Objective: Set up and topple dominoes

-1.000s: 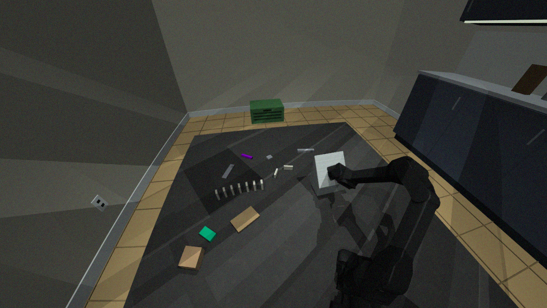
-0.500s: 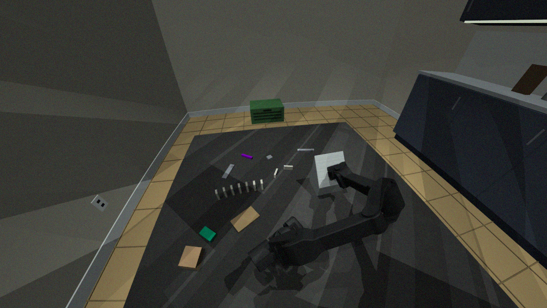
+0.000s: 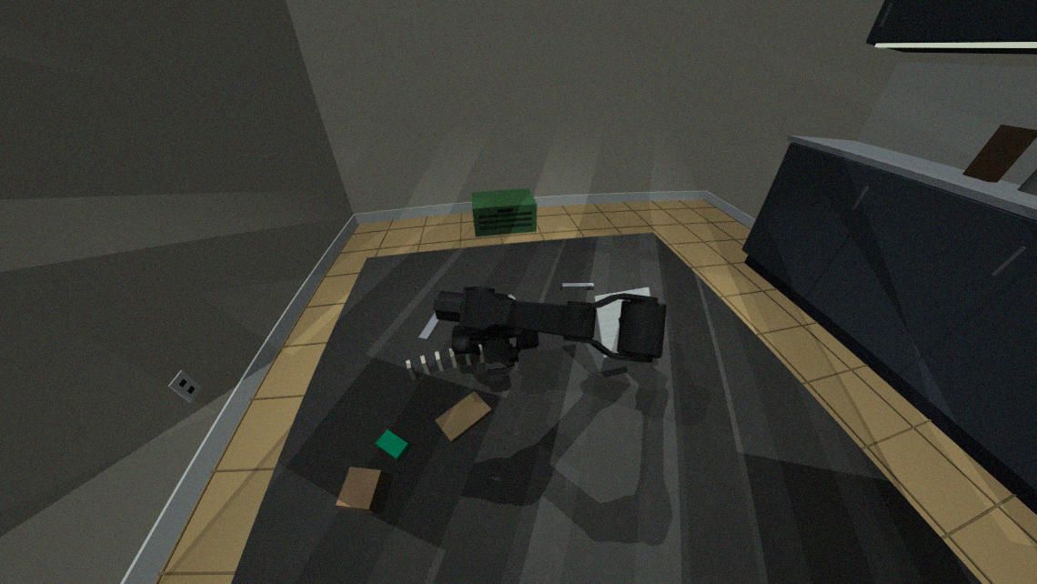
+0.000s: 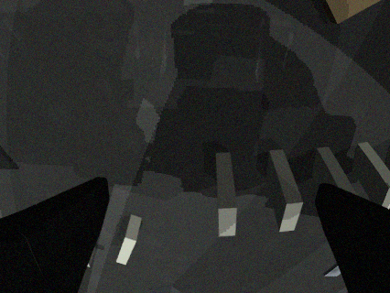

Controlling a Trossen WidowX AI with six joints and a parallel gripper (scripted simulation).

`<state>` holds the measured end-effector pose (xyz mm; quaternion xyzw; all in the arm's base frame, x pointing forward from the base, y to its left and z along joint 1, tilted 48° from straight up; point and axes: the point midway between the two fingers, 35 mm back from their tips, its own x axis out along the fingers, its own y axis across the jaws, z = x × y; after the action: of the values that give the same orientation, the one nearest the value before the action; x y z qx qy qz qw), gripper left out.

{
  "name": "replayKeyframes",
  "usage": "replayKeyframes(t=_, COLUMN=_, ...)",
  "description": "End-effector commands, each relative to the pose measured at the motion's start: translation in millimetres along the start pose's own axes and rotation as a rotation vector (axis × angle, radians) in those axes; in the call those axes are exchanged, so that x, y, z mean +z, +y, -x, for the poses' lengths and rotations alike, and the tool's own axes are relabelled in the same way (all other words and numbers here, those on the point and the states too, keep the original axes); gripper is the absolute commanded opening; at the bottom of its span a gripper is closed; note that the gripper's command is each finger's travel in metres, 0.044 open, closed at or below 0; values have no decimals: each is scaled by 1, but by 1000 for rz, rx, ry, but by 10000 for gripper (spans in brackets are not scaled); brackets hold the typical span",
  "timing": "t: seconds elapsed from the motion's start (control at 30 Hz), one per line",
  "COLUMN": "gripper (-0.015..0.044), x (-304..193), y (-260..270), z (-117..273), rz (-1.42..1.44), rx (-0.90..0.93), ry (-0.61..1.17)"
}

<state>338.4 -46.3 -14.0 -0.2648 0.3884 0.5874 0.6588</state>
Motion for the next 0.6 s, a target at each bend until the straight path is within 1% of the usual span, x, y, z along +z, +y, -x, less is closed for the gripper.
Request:
replayKeyframes(t=0.0, gripper=440, x=-61, y=24, z=-4, rz=-192, rx=24, ry=-93)
replayKeyframes(t=0.2, gripper=440, x=-116, y=58, z=-10, rz=-350, rx=10, ry=-231)
replayKeyframes(t=0.37, gripper=440, x=-117, y=59, z=-12, rz=-355, rx=9, ry=-237)
replayKeyframes(t=0.43, gripper=440, x=-114, y=58, z=-26, rz=-355, rx=8, ry=-236)
replayKeyframes(t=0.57, gripper=440, x=-104, y=57, z=-67, rz=-354, rx=9, ry=-239)
